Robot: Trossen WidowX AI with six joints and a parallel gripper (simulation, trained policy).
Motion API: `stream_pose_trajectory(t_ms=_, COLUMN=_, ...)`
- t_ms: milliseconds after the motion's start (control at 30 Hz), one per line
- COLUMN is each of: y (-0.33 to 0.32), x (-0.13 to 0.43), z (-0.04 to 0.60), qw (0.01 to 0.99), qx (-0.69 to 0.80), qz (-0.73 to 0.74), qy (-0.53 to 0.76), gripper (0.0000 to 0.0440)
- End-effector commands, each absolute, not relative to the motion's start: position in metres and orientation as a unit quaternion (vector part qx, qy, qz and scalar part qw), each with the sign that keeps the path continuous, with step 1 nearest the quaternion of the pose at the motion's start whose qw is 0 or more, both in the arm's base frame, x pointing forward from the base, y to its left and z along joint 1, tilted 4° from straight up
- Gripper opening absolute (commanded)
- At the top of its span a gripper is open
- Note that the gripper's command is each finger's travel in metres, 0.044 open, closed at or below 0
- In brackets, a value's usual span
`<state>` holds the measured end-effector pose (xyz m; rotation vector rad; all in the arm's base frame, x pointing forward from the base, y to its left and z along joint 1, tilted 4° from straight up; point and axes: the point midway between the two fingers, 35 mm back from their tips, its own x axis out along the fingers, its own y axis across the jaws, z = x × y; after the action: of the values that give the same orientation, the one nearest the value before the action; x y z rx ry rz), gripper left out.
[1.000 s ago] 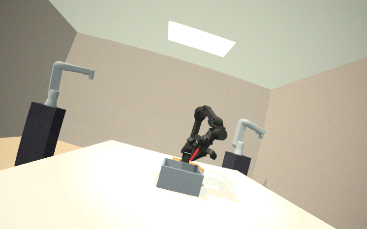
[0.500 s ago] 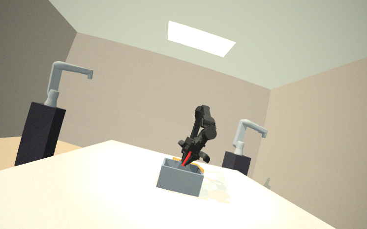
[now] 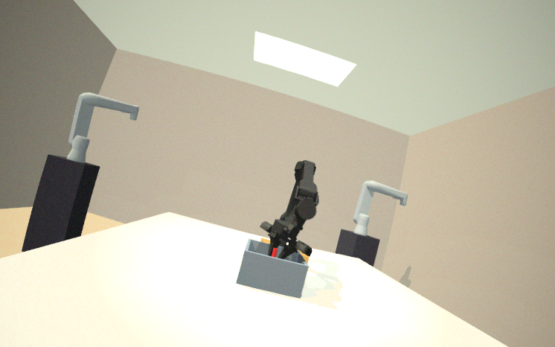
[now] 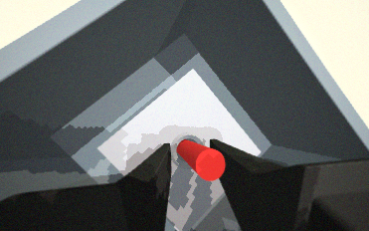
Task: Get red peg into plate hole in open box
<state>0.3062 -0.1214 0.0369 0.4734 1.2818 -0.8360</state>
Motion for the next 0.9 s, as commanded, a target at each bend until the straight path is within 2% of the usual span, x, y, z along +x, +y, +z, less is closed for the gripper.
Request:
stream_pose_trajectory(t_ms=0, y=-0.128, x=0.312, z=0.034, qw=0.699, qx=0.204, qz=-0.362, qy=0.582, gripper=0.0160)
stream_pose_trajectory(t_ms=33, y=-0.129, x=0.314, z=0.036, qw=0.700, qx=0.205, qz=-0.359, qy=0.583, gripper=0.0172)
stream_pose_trajectory(t_ms=367, y=-0.135, x=0.352, z=0.053, qw=0.708, qx=0.228, qz=-0.329, qy=0.583, gripper=0.0435)
stream_pose_trajectory(t_ms=867, y=-0.127, x=0.417, z=0.089, qw=0.740, qx=0.264, qz=-0.267, qy=0.558, gripper=0.0440)
